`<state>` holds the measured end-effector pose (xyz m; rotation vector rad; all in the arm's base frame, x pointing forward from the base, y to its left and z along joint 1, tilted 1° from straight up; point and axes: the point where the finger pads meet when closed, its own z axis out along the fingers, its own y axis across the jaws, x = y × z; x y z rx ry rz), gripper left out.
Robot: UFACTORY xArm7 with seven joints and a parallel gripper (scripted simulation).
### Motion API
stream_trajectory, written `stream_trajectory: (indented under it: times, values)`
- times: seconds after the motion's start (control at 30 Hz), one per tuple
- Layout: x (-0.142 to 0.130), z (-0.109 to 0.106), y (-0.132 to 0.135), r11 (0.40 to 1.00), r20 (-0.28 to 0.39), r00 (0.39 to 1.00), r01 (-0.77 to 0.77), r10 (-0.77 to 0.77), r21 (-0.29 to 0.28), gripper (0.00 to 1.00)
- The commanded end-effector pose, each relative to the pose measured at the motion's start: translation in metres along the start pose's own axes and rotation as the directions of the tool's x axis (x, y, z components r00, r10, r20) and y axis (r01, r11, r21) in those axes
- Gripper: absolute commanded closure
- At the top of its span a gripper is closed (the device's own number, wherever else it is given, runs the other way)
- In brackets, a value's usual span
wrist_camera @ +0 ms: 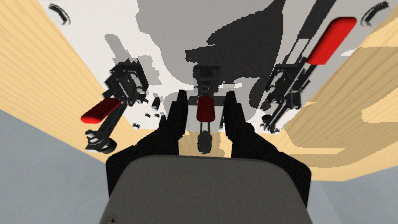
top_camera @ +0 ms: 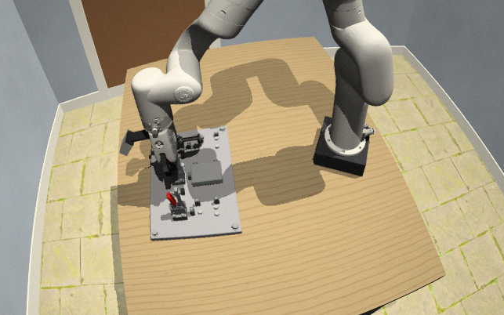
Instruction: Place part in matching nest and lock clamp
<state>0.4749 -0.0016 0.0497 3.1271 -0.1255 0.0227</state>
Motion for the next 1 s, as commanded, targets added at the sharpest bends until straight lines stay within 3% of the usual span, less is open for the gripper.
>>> stream_trajectory:
  times: [0.0, 0.53, 0.57, 0.97]
  values:
    - [0.0024, 0.0025, -0.0002, 1.0, -0.006, 1.0, 0.0, 0.0, 0.001, 0.53]
    - [0.0024, 0.0027, -0.0002, 1.0, -0.006, 1.0, 0.0, 0.0, 0.001, 0.53]
    - [0.0024, 0.0027, -0.0002, 1.0, -0.006, 1.0, 0.0, 0.0, 0.001, 1.0]
    - [0.0024, 0.0027, -0.0002, 1.0, -0.006, 1.0, 0.0, 0.0, 0.001, 1.0]
